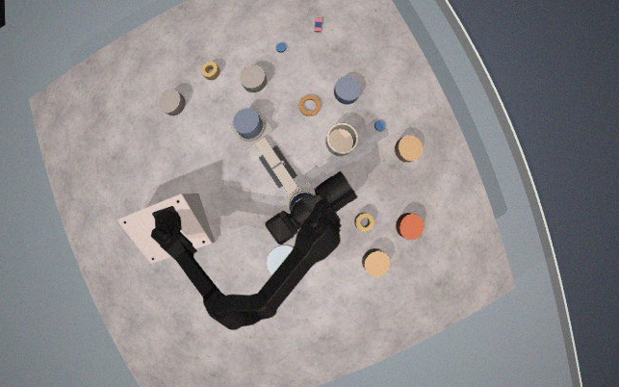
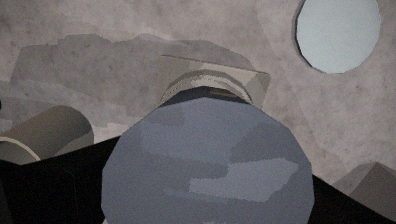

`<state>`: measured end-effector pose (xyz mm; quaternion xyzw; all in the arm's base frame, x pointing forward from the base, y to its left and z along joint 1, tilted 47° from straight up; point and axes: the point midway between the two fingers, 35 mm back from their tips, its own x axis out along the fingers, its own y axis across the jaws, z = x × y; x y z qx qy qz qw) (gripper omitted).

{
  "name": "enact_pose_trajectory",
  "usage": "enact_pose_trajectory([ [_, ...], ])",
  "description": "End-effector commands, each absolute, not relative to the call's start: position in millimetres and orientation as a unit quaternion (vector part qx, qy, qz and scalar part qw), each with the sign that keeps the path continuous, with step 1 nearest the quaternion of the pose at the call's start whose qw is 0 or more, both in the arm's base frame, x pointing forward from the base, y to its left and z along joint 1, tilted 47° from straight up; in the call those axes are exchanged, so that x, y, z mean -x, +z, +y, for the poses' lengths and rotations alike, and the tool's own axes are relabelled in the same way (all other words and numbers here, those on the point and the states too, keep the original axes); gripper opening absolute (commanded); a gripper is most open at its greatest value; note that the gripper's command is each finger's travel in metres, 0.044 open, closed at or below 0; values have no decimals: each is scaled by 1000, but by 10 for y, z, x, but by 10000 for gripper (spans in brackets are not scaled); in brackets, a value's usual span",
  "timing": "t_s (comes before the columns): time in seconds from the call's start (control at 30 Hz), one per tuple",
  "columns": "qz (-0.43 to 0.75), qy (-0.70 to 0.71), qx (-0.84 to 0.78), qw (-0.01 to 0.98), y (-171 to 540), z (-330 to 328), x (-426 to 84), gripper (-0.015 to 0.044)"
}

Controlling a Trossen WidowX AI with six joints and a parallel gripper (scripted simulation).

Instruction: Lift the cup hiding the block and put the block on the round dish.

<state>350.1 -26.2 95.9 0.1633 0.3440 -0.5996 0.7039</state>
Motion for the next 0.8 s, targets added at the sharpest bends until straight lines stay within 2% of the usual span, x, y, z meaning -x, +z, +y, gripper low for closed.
enact_pose_trajectory([
  [0.0, 341, -596, -169, 707, 1038, -191, -3508, 0],
  [0.77, 342, -600, -162, 705, 1099, -134, -3463, 0],
])
